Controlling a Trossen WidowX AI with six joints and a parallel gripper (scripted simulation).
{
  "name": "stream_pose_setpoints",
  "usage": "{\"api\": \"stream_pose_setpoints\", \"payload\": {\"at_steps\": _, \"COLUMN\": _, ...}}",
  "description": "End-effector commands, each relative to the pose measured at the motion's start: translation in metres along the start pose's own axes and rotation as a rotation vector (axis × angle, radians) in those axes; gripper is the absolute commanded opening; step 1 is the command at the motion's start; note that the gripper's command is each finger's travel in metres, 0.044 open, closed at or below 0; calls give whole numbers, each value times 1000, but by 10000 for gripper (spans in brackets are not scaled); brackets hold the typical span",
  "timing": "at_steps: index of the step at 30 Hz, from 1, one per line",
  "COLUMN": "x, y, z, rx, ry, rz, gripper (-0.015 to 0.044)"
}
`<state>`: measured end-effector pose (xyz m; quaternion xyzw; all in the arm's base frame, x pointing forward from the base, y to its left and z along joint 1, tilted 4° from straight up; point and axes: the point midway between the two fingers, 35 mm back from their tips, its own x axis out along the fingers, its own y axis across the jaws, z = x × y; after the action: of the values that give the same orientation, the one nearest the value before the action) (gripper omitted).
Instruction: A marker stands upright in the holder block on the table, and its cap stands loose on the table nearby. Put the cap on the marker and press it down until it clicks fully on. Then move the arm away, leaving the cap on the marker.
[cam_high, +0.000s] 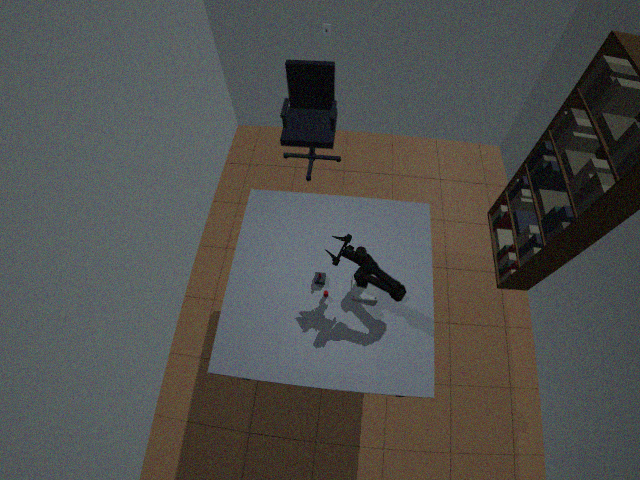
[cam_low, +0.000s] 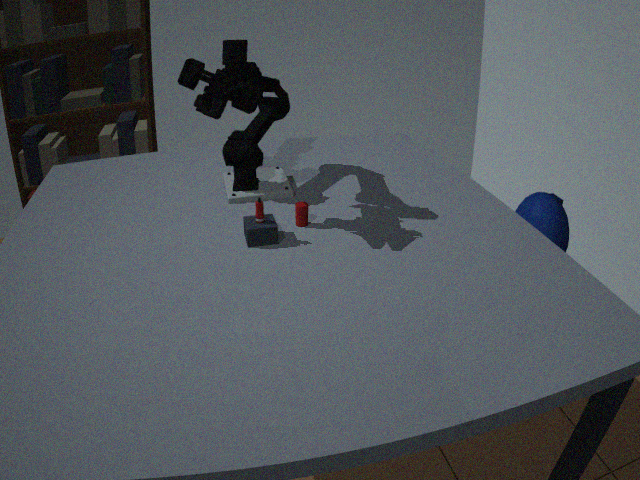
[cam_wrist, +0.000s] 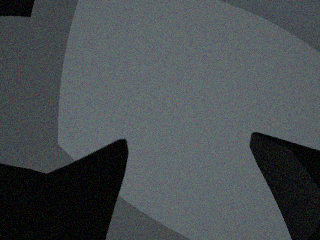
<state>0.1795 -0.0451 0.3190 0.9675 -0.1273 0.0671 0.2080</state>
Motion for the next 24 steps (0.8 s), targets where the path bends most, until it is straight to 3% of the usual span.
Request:
{"api": "stream_pose_setpoints", "payload": {"at_steps": 1, "x": 1, "y": -1, "z": 1, "rx": -11, "ry": -8, "rz": -9, "gripper": 374}}
{"api": "stream_pose_setpoints", "payload": {"at_steps": 6, "x": 22, "y": -41, "z": 19, "rx": -330, "ry": -164, "rz": -280, "gripper": 243}}
{"api": "stream_pose_setpoints", "payload": {"at_steps": 13, "x": 26, "y": -117, "z": 46, "rx": -919, "ry": -202, "rz": -838, "gripper": 241}}
{"api": "stream_pose_setpoints", "payload": {"at_steps": 19, "x": 1, "y": -178, "z": 63, "rx": -1440, "ry": 14, "rz": -1373, "gripper": 241}}
{"api": "stream_pose_setpoints", "payload": {"at_steps": 24, "x": -34, "y": -217, "z": 73, "rx": -1832, "ry": 393, "rz": -1823, "gripper": 241}}
